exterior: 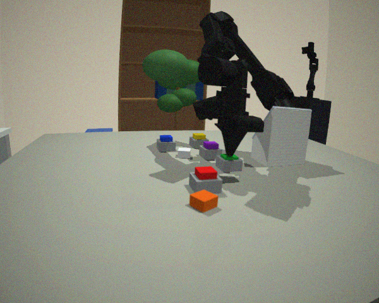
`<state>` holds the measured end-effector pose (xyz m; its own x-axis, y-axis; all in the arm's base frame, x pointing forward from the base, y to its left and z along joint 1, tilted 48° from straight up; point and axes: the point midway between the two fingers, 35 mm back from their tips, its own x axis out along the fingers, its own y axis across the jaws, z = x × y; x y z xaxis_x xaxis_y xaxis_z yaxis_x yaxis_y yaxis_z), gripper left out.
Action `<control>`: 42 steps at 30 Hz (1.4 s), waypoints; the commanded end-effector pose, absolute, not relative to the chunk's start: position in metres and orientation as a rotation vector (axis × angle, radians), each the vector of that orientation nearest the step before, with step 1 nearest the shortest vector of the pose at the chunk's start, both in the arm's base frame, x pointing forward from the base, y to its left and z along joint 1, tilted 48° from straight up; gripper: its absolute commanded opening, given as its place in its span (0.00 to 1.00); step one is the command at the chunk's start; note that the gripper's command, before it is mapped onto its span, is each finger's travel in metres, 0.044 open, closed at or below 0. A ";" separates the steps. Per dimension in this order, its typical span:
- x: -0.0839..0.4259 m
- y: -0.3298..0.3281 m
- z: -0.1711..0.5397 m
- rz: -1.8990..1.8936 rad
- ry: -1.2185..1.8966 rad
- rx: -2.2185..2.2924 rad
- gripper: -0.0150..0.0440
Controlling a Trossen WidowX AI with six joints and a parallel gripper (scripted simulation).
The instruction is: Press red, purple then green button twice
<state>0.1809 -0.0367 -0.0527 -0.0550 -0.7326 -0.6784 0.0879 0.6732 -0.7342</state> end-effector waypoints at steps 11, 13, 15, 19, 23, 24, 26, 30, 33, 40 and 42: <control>0.182 -0.014 -0.031 -0.728 1.490 -0.569 0.29; 0.182 -0.016 -0.034 -0.727 1.490 -0.569 0.29; 0.182 -0.019 -0.036 -0.727 1.490 -0.569 0.29; 0.182 -0.023 -0.040 -0.727 1.490 -0.569 0.29; 0.181 -0.028 -0.044 -0.727 1.490 -0.569 0.29; 0.181 -0.029 -0.045 -0.727 1.490 -0.569 0.29; 0.181 -0.031 -0.047 -0.728 1.489 -0.569 0.29; 0.180 -0.036 -0.051 -0.729 1.489 -0.570 0.29; 0.180 -0.038 -0.053 -0.729 1.489 -0.570 0.29; 0.180 -0.038 -0.053 -0.729 1.489 -0.570 0.29; 0.180 -0.038 -0.053 -0.729 1.489 -0.570 0.29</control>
<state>0.1814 -0.0364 -0.0526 -0.0542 -0.7323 -0.6788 0.0883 0.6736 -0.7338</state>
